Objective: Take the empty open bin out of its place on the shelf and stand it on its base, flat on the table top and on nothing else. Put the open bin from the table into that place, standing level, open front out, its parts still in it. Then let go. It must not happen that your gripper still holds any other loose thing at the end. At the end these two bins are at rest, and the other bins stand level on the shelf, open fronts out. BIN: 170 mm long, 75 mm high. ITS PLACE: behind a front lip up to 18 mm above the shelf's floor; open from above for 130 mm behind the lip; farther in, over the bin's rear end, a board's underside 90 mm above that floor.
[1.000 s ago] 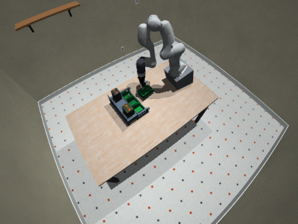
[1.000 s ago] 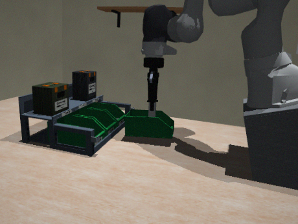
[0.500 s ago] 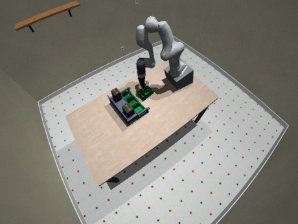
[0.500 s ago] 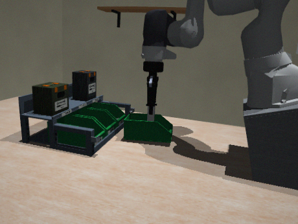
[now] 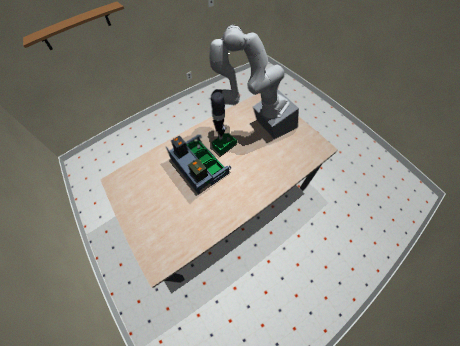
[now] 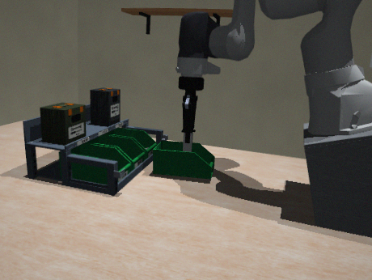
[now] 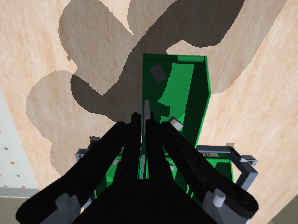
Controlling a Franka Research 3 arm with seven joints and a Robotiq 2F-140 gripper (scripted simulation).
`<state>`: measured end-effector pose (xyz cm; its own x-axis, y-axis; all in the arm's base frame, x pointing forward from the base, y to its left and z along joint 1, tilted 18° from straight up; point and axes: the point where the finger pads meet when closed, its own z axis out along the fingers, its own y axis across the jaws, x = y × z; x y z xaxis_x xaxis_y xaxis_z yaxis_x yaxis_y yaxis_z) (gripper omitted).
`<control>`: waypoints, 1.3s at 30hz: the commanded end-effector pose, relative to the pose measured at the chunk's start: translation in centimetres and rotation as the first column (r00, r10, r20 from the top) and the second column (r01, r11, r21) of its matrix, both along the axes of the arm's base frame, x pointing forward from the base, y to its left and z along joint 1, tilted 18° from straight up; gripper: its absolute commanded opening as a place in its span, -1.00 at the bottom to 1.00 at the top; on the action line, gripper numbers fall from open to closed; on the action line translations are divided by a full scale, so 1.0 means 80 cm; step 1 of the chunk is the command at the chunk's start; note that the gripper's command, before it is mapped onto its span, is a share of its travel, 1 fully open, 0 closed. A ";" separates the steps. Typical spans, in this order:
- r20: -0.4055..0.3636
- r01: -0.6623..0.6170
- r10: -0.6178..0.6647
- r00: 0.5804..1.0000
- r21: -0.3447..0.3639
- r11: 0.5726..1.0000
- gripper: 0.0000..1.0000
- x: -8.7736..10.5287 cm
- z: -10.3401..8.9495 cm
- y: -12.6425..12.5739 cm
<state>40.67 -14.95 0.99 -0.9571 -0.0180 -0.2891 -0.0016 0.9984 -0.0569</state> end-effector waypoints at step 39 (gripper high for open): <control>0.012 0.021 -0.022 1.000 0.006 1.000 -1.00 0.007 -0.006 0.001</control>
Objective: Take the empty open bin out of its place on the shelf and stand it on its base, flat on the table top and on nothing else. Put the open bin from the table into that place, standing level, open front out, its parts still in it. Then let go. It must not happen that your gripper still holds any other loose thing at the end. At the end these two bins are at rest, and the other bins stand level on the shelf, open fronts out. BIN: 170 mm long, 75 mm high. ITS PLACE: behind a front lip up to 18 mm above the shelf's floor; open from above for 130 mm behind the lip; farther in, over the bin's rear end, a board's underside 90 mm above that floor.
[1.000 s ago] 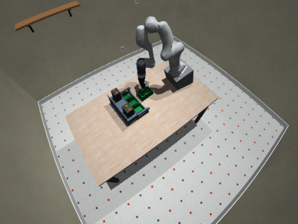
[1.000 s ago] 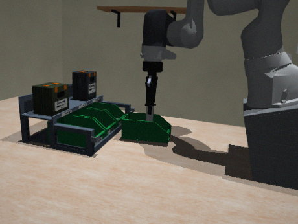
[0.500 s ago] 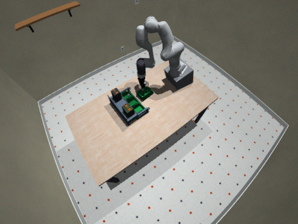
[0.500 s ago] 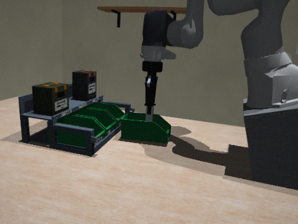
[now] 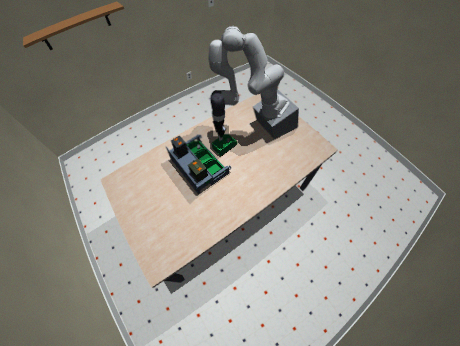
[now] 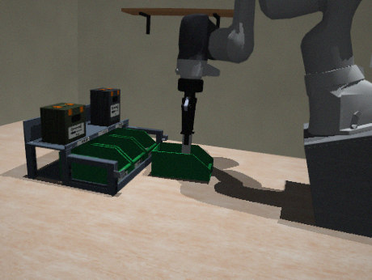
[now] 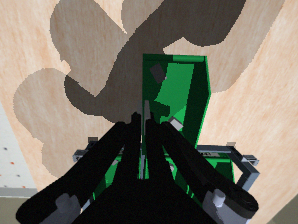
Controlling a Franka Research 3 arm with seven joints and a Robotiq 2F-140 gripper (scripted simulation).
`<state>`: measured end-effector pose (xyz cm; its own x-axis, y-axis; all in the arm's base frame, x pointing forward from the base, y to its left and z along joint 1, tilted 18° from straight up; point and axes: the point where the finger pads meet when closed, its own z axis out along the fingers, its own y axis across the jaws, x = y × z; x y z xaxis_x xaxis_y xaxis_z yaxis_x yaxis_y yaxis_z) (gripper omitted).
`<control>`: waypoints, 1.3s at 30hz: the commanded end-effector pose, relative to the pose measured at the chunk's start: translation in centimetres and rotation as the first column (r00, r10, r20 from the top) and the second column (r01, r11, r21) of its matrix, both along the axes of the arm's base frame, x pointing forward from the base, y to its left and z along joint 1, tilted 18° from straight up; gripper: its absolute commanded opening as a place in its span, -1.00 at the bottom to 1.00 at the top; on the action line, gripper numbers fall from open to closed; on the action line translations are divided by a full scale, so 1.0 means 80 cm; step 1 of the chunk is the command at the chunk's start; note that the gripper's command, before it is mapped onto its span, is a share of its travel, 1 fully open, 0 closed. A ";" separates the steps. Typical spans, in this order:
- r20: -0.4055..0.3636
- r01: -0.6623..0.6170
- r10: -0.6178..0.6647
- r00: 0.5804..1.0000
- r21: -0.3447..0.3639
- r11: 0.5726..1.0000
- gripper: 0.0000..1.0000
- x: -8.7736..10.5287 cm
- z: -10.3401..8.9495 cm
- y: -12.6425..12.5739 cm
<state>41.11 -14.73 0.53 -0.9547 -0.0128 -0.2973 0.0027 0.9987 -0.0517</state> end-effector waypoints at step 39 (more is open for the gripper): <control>0.003 0.018 -0.018 1.000 0.001 1.000 -0.69 -0.001 -0.003 -0.004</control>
